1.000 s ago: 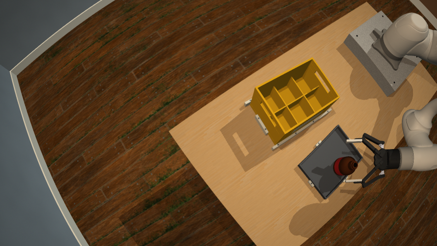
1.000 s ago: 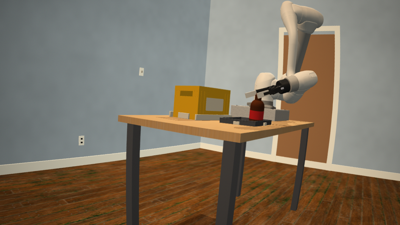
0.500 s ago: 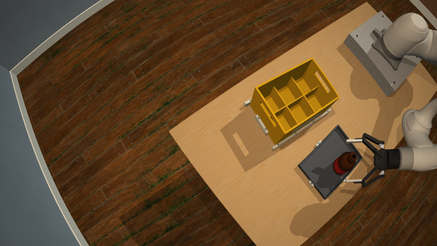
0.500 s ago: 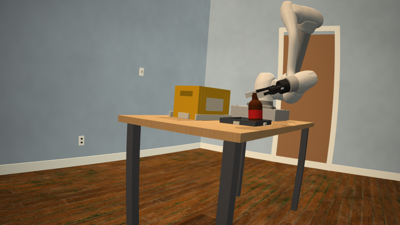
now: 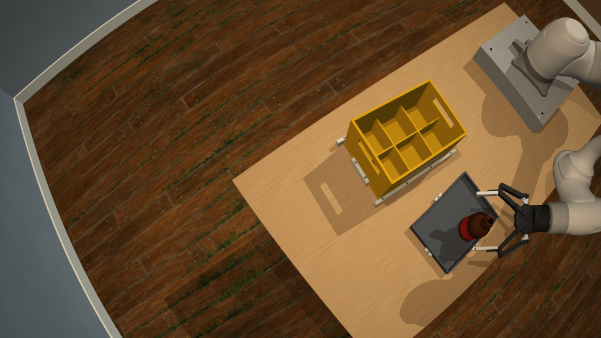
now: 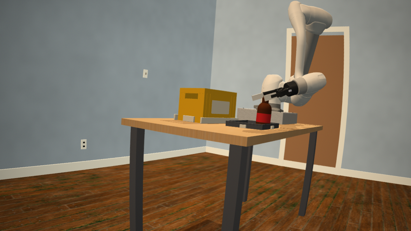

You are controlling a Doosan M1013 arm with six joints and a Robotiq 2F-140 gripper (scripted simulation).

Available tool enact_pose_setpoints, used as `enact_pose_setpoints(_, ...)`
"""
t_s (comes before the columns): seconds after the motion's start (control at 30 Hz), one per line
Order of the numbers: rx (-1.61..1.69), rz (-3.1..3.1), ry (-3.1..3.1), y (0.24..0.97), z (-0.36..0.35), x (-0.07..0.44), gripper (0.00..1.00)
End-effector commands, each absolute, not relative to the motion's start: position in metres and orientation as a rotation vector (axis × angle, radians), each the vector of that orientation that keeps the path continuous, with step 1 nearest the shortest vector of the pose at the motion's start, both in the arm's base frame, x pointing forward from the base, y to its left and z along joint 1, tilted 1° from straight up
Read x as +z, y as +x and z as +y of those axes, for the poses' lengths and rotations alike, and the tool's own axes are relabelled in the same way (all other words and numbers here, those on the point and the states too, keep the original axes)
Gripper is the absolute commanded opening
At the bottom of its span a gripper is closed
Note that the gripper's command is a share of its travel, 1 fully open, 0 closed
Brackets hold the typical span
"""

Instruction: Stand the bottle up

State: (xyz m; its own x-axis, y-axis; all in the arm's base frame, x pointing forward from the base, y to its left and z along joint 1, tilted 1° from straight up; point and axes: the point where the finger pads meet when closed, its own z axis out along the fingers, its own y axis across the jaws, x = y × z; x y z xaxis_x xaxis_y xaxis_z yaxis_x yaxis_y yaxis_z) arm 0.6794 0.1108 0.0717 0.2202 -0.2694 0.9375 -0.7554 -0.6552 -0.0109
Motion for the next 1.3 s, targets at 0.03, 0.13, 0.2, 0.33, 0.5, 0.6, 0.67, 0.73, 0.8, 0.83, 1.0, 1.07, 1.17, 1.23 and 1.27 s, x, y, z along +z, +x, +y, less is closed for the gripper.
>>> enact_pose_setpoints(0.03, 1.429, -0.947, 2.05, 0.679, 0.108, 0.068, 1.0)
enact_pose_setpoints(0.13, 1.429, -0.947, 2.05, 0.679, 0.108, 0.068, 1.0)
enact_pose_setpoints(0.2, 1.429, -0.947, 2.05, 0.679, 0.108, 0.068, 1.0)
enact_pose_setpoints(0.33, 1.429, -0.947, 2.05, 0.679, 0.108, 0.068, 1.0)
enact_pose_setpoints(0.5, 1.429, -0.947, 2.05, 0.679, 0.108, 0.068, 1.0)
enact_pose_setpoints(0.6, 1.429, -0.947, 2.05, 0.679, 0.108, 0.068, 1.0)
enact_pose_setpoints(0.67, 1.429, -0.947, 2.05, 0.679, 0.108, 0.068, 1.0)
enact_pose_setpoints(0.73, 1.429, -0.947, 2.05, 0.678, 0.108, 0.069, 1.0)
enact_pose_setpoints(0.8, 1.429, -0.947, 2.05, 0.678, 0.107, 0.069, 1.0)
enact_pose_setpoints(0.83, 1.429, -0.947, 2.05, 0.678, 0.107, 0.07, 1.0)
enact_pose_setpoints(1.0, 1.429, -0.947, 2.05, 0.678, 0.107, 0.073, 1.0)
enact_pose_setpoints(1.07, 1.429, -0.947, 2.05, 0.678, 0.107, 0.076, 1.0)
enact_pose_setpoints(1.17, 1.429, -0.947, 2.05, 0.678, 0.107, 0.08, 1.0)
enact_pose_setpoints(1.23, 1.429, -0.947, 2.05, 0.678, 0.107, 0.08, 1.0)
enact_pose_setpoints(1.27, 1.429, -0.947, 2.05, 0.678, 0.107, 0.081, 1.0)
